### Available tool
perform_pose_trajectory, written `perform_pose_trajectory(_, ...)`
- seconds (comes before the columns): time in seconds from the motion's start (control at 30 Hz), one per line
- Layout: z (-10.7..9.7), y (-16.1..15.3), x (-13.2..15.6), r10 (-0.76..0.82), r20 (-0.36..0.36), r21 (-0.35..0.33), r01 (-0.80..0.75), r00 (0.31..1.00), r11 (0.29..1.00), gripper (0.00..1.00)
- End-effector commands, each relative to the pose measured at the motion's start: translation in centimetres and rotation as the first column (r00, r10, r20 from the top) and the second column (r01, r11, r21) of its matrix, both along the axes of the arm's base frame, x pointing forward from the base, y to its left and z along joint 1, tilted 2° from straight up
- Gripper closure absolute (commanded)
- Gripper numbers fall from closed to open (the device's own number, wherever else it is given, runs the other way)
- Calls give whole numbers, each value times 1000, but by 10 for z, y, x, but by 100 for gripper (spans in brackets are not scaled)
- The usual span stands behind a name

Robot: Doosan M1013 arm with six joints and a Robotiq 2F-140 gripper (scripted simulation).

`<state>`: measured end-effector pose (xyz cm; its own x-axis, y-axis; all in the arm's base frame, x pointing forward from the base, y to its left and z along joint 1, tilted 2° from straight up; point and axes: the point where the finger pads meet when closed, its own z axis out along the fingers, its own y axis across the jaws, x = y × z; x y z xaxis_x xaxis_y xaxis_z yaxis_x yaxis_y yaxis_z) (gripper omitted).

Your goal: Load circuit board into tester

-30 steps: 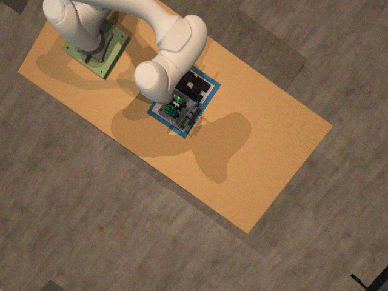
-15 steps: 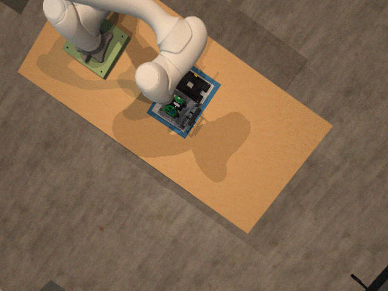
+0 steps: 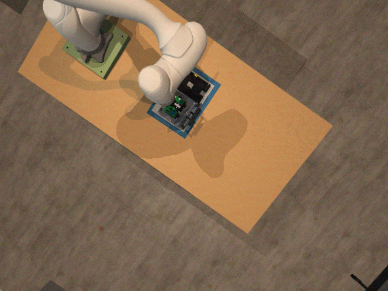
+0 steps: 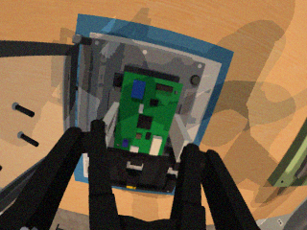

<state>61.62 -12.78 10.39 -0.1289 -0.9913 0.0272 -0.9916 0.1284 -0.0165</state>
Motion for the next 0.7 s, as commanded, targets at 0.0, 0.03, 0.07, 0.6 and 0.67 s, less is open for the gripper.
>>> perform_pose_trajectory(0.0, -4, 0, 0, 0, 0, 0, 0, 1000, 1000, 54)
perform_pose_trajectory(0.03, -4, 0, 0, 0, 0, 0, 0, 1000, 1000, 54)
perform_pose_trajectory(0.07, -4, 0, 0, 0, 0, 0, 0, 1000, 1000, 54)
perform_pose_trajectory(0.6, -17, 0, 0, 0, 0, 0, 0, 1000, 1000, 54)
perform_pose_trajectory(0.67, -17, 0, 0, 0, 0, 0, 0, 1000, 1000, 54)
